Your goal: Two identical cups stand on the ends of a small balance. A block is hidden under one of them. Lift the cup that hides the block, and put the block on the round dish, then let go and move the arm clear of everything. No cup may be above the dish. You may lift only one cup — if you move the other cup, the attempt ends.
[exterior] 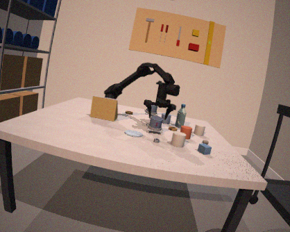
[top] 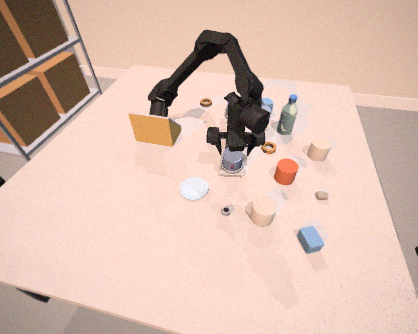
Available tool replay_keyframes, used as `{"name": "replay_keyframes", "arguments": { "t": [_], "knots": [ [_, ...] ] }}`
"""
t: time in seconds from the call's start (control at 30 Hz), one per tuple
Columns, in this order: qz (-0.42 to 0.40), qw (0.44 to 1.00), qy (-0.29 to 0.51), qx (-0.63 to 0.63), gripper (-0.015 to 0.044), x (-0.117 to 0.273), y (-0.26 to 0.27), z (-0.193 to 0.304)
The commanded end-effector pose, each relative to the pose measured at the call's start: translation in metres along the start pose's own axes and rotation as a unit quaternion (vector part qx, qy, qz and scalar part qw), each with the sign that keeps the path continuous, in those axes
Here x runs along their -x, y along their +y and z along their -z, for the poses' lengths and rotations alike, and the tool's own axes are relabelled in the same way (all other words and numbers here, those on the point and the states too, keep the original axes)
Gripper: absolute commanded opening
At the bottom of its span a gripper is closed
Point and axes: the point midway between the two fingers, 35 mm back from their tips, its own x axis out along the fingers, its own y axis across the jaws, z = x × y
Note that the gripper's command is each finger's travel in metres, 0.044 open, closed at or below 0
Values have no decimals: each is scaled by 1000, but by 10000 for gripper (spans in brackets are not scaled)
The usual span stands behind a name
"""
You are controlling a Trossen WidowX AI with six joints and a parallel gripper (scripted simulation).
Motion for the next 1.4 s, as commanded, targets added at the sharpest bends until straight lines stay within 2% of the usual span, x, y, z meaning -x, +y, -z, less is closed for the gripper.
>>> {"name": "replay_keyframes", "arguments": {
  "t": [0.0, 0.63, 1.3, 1.37],
  "knots": [
    [3, 1000, 5, -6, 440, -11, -3, 1],
    [3, 1000, 7, -6, 440, -39, -4, 3],
    [3, 1000, 7, -6, 307, -39, -4, 3],
    [3, 1000, 7, -6, 254, -38, -4, 3]
  ]
}}
